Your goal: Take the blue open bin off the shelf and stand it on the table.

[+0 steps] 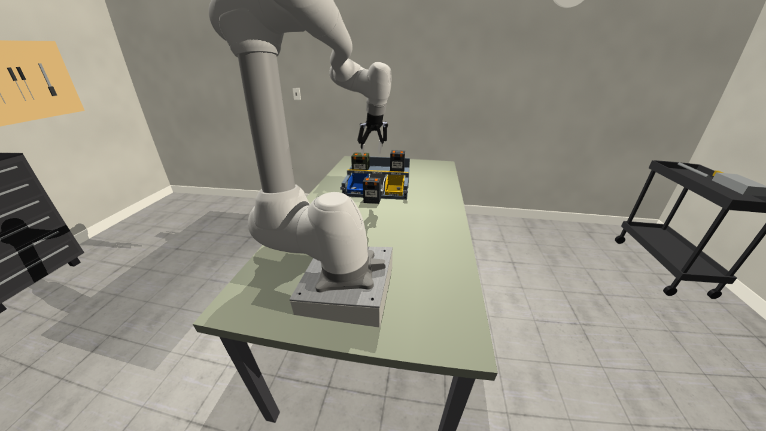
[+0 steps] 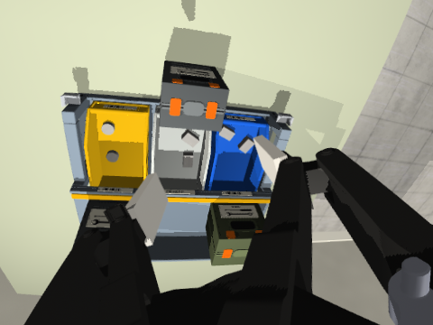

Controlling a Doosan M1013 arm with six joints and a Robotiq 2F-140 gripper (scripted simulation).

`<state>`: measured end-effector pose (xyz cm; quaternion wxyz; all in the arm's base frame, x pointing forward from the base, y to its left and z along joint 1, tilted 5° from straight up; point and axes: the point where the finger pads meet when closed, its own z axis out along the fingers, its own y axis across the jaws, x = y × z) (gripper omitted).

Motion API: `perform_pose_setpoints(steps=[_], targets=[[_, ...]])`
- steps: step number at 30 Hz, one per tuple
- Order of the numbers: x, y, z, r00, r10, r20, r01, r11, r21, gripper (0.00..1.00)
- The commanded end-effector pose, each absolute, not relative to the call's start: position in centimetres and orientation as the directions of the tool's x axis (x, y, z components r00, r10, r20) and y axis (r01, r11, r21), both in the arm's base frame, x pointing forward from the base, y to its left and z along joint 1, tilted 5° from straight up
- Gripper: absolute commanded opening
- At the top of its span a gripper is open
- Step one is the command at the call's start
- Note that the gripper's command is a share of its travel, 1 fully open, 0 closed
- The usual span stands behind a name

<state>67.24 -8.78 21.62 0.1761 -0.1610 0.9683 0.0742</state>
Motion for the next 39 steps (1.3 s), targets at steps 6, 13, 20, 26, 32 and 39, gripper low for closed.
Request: perform_pose_setpoints(steps=[6,13,20,26,32,39], targets=[[67.25,-8.80,21.65,-0.871,-0.324,-0.370,-0.379,0.921,0.086,0.57],[67.24,-8.81,21.65,-0.751,-0.535,-0.387,-0.604,0.793,0.075,0.57],[67.24,-8.81,21.65,-0.751,-0.535,-0.387,-0.604,0.793,0.075,0.57],[67.24,-8.80,21.66,-0.721,-0.573,-0.390,-0.645,0.761,0.072,0.57],[67.24,-8.81,21.64,-0.581,-0.709,-0.401,-0.789,0.612,0.060,0.57],[67.24,-8.81,21.64,-0.581,-0.709,-0.401,-0.789,0.612,0.060,0.57]])
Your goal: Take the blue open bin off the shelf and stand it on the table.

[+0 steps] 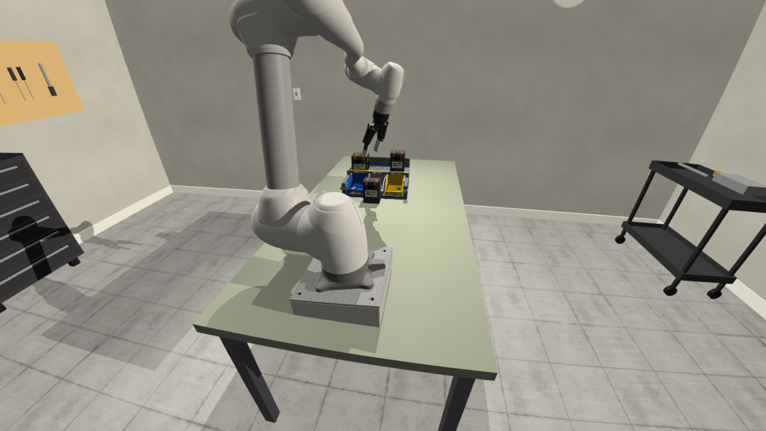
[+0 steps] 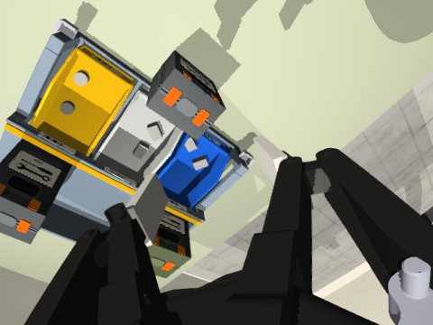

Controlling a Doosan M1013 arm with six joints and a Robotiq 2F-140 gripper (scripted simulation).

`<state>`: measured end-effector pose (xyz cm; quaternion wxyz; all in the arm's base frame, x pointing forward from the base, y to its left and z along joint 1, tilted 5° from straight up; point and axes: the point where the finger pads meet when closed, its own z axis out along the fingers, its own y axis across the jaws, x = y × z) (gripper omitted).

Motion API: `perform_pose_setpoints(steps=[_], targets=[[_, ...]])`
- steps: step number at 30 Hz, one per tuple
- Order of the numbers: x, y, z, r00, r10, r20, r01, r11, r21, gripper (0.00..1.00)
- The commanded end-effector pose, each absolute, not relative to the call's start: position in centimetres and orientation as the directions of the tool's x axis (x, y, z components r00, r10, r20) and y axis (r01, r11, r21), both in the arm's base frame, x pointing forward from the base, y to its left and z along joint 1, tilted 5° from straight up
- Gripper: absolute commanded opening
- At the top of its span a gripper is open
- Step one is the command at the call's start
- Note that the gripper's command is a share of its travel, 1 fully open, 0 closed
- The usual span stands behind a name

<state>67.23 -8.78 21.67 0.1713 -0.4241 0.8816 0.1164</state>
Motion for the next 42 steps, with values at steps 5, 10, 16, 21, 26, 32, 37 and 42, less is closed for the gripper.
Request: perform_pose_setpoints(steps=[5,10,16,21,26,32,37,42], targets=[[67.24,-8.80,21.65,-0.501,-0.765,-0.405,-0.848,0.527,0.053,0.57],[67.24,-8.81,21.64,-0.371,-0.833,-0.411,-0.920,0.390,0.042,0.57],[67.24,-8.81,21.64,-0.371,-0.833,-0.411,-0.920,0.390,0.042,0.57],[67.24,-8.80,21.66,-0.331,-0.849,-0.412,-0.937,0.347,0.038,0.57],[67.24,-8.80,21.64,-0.164,-0.895,-0.416,-0.985,0.169,0.024,0.57],[67.24,-8.80,21.64,-0.164,-0.895,-0.416,-0.985,0.169,0.024,0.57],[67.24,-8.80,21.64,-0.164,-0.895,-0.416,-0.985,0.169,0.024,0.57],[67.24,-8.79,21.66,0.079,-0.906,-0.416,-0.996,-0.089,0.003,0.57]])
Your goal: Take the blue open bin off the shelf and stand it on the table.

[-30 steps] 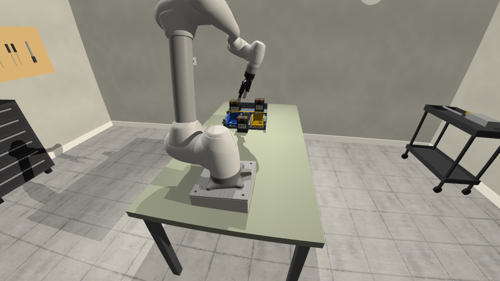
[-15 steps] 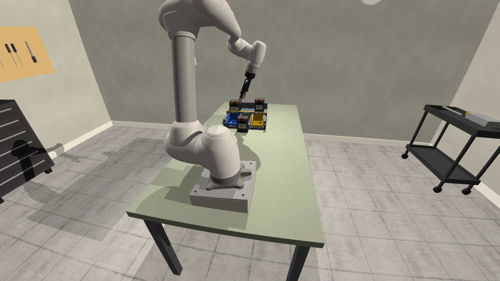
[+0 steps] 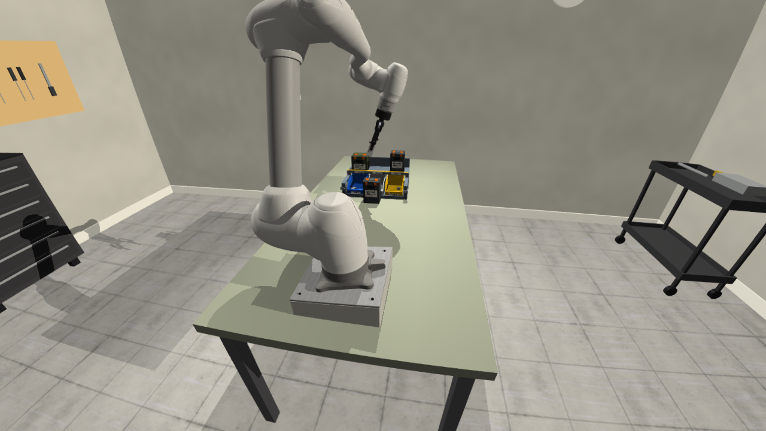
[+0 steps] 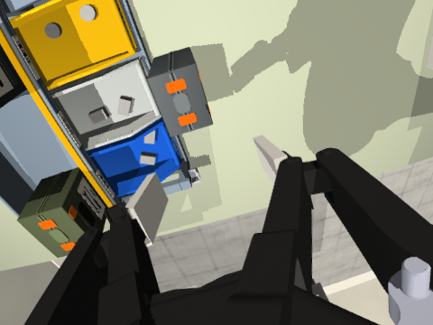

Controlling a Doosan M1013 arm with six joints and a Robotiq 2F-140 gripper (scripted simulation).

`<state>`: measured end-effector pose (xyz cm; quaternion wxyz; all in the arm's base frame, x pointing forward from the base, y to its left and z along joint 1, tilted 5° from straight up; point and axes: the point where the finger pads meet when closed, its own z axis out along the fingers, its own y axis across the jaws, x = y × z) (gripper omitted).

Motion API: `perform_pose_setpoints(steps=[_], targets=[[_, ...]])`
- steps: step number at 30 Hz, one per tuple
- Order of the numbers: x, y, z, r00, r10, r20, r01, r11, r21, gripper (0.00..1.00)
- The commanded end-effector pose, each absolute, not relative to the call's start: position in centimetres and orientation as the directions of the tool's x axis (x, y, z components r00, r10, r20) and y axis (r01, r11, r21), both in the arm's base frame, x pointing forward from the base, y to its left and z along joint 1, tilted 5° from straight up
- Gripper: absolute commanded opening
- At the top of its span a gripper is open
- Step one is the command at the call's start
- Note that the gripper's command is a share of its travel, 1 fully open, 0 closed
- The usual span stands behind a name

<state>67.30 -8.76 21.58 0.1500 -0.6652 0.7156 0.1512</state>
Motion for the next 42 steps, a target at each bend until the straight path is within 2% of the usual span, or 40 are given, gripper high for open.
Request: perform_pose_setpoints(steps=[1,12,17,29,34,42], targets=[[67.24,-8.79,21.66,0.079,-0.906,-0.416,-0.996,-0.089,0.003,0.57],[67.24,-8.79,21.66,0.079,-0.906,-0.416,-0.996,-0.089,0.003,0.57],[67.24,-8.79,21.65,0.317,-0.854,-0.412,-0.940,-0.341,-0.017,0.57],[67.24,-8.79,21.65,0.317,-0.854,-0.412,-0.940,-0.341,-0.017,0.57],[67.24,-8.78,21.65,0.533,-0.744,-0.403,-0.821,-0.569,-0.036,0.57],[67.24,-8.78,21.65,0.533,-0.744,-0.403,-0.821,-0.569,-0.036,0.57]])
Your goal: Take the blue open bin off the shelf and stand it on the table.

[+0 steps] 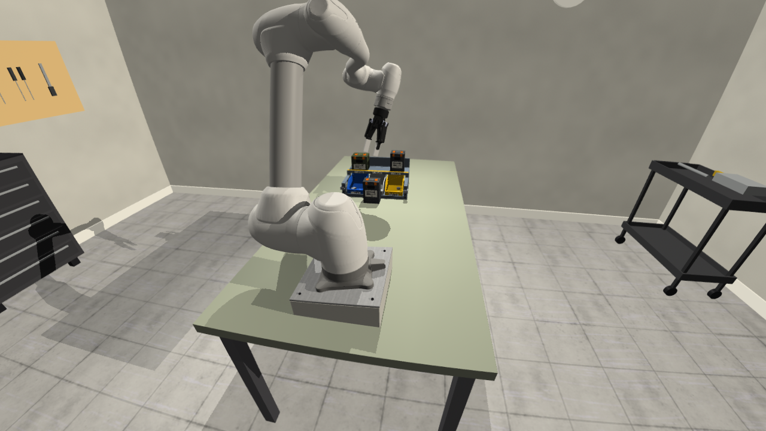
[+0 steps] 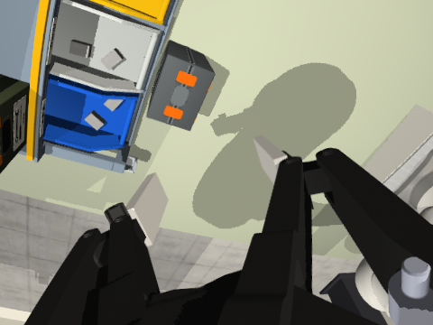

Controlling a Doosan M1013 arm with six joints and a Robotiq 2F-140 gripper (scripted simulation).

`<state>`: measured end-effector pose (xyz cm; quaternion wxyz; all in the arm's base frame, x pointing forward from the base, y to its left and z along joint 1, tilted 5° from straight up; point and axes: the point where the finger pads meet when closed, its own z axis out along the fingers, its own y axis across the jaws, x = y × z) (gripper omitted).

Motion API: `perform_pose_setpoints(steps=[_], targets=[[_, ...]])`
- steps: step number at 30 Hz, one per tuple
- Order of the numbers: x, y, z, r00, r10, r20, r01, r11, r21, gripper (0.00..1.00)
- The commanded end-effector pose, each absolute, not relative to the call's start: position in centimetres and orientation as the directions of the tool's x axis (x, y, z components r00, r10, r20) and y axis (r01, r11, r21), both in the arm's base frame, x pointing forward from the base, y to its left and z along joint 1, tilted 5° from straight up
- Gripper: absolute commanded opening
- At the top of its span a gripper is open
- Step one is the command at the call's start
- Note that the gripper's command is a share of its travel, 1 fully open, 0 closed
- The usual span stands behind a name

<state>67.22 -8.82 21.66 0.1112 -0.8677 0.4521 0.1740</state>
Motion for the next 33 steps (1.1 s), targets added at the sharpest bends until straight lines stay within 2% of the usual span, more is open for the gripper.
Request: perform_pose_setpoints(steps=[1,4,9,21,26,33], targets=[[67.24,-8.78,21.65,0.533,-0.744,-0.403,-0.821,-0.569,-0.036,0.57],[67.24,-8.78,21.65,0.533,-0.744,-0.403,-0.821,-0.569,-0.036,0.57],[67.24,-8.78,21.65,0.714,-0.582,-0.389,-0.647,-0.760,-0.051,0.57],[67.24,-8.78,21.65,0.714,-0.582,-0.389,-0.647,-0.760,-0.051,0.57],[67.24,-8.78,21.65,0.847,-0.379,-0.373,-0.430,-0.900,-0.062,0.57],[67.24,-8.78,21.65,0.847,-0.379,-0.373,-0.430,-0.900,-0.062,0.57]])
